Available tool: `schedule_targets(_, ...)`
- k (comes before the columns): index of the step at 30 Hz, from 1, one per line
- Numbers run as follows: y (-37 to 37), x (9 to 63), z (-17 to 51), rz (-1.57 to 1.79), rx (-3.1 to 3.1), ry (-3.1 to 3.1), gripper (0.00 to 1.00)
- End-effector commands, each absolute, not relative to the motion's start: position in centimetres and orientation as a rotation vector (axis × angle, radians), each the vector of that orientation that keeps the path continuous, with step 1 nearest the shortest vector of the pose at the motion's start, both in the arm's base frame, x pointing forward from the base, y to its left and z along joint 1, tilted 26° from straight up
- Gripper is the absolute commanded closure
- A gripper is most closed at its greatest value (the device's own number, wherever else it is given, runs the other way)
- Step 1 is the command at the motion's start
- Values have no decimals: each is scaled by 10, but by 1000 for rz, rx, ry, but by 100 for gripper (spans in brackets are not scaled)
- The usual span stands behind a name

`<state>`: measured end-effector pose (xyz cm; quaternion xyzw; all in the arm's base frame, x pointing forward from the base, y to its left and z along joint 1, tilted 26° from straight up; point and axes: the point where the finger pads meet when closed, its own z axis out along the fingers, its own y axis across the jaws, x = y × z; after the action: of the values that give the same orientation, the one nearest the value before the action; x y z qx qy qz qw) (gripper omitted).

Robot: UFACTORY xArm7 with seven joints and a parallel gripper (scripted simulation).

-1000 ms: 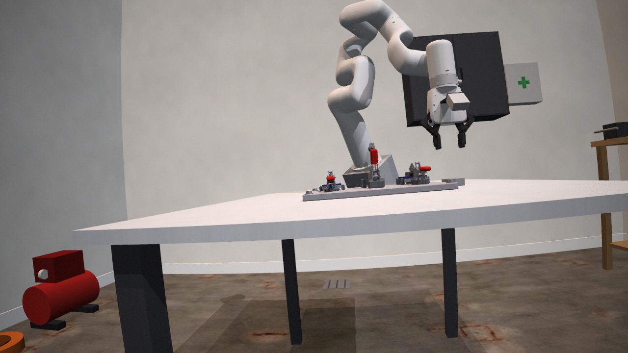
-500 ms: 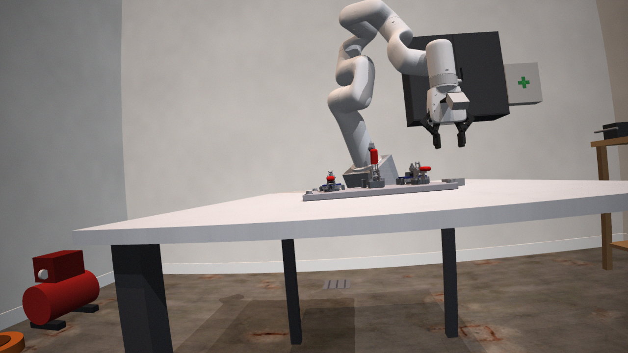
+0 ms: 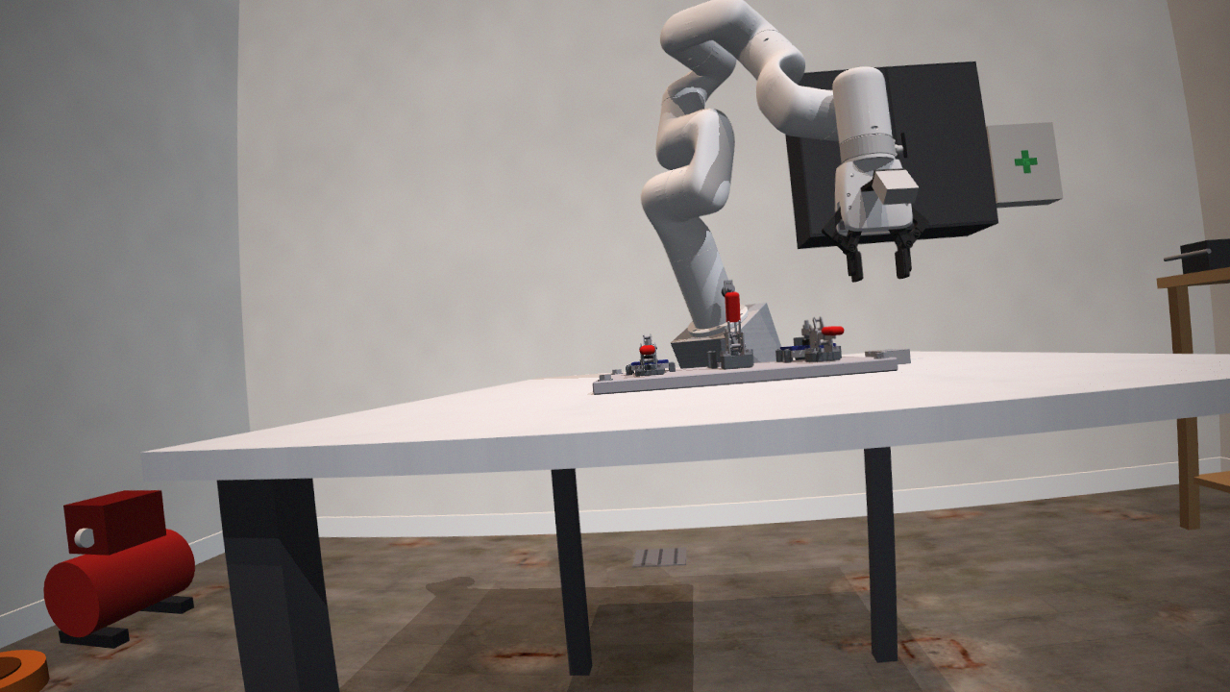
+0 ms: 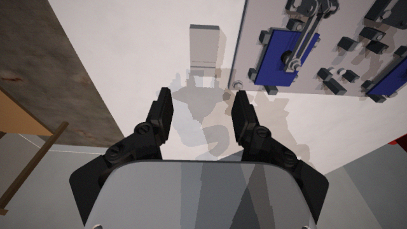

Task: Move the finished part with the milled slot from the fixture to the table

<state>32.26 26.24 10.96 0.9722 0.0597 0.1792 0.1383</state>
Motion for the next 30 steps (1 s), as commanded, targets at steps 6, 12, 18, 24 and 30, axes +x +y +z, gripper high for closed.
schedule_targets(6,272,310,142,522,2813,175,31)
schedule_targets(12,276,304,156,522,2813,175,31)
schedule_targets(18,280,298,172,522,2813,175,31)
schedule_targets(24,282,295,179,522,2813,175,31)
schedule_targets(30,283,294,180,522,2813,175,31)
